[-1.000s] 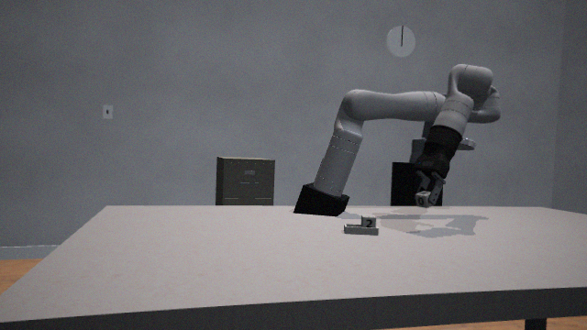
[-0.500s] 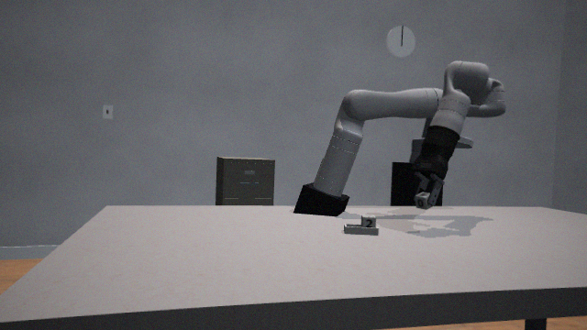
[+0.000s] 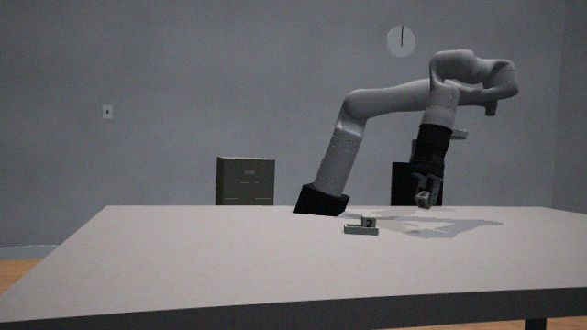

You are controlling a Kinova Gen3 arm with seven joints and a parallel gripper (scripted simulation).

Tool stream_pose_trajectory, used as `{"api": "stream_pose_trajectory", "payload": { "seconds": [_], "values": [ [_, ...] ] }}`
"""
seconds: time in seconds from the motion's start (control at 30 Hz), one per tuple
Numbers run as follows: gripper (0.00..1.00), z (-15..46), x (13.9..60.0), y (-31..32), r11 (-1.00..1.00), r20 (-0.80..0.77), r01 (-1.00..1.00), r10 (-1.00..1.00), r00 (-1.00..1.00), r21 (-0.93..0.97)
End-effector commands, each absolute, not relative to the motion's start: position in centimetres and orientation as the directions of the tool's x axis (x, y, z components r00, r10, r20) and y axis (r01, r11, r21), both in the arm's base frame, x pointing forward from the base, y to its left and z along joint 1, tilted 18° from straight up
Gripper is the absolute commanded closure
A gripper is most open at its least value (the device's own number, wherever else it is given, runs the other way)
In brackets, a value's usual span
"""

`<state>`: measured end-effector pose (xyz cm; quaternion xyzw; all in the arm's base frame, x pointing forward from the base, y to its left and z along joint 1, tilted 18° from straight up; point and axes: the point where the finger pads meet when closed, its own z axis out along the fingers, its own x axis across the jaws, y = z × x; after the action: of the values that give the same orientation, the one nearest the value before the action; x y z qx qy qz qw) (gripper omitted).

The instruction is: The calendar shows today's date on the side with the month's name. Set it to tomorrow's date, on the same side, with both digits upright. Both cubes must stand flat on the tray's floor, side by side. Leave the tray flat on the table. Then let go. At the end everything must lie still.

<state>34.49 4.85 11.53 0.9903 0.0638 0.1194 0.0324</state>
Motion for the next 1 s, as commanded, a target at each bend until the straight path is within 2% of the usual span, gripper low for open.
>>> {"api": "stream_pose_trajectory", "payload": {
  "seconds": [0.0,0.4,0.97],
  "values": [
    [0.40,11.81,34.65,4.49,-0.993,0.241,0.103,0.115,0.964,0.060],
    [0.40,11.65,34.59,4.41,-0.994,0.234,0.110,0.114,0.966,0.029],
    [0.40,11.73,34.66,4.20,-0.970,0.238,0.161,0.115,0.964,-0.184]
  ]
}}
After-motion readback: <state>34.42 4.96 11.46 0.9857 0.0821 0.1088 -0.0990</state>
